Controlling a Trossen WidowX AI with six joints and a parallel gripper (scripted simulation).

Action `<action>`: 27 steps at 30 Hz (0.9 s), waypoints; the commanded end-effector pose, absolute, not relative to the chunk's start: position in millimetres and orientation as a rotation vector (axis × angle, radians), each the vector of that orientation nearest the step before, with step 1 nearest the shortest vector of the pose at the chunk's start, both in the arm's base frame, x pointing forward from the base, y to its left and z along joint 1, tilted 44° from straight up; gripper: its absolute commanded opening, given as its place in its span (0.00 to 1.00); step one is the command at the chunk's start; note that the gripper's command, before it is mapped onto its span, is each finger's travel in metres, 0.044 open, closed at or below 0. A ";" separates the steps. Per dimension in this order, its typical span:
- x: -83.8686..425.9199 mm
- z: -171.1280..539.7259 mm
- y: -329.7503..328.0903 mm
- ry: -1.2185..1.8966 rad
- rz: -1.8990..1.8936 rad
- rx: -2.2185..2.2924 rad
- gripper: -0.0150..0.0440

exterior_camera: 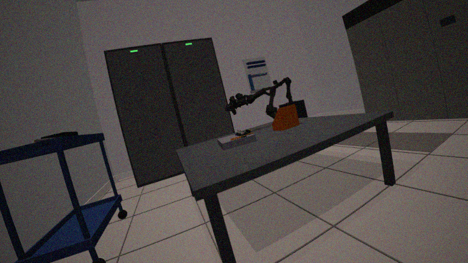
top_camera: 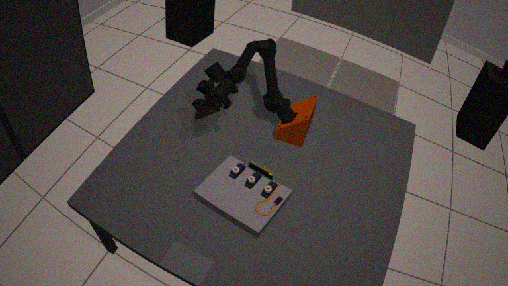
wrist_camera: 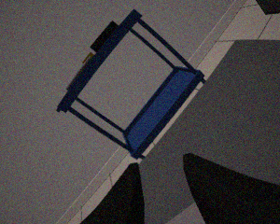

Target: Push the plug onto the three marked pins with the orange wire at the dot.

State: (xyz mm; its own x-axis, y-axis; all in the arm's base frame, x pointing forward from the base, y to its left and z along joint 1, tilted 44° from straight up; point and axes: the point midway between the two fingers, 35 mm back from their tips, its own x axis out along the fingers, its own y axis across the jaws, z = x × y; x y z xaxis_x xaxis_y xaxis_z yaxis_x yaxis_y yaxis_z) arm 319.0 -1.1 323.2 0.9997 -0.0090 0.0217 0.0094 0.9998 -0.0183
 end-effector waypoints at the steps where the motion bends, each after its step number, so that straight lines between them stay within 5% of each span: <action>1: 326.1 319.3 2.3 0.007 -0.004 -0.066 0.45; 27: 389.9 251.7 34.4 0.417 0.103 -0.608 0.45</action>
State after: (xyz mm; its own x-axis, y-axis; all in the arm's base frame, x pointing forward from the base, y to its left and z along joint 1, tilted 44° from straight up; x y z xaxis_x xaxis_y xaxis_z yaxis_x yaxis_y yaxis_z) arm 383.8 30.2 258.0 0.9275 -0.0206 -0.3733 -0.1783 0.8532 -0.4902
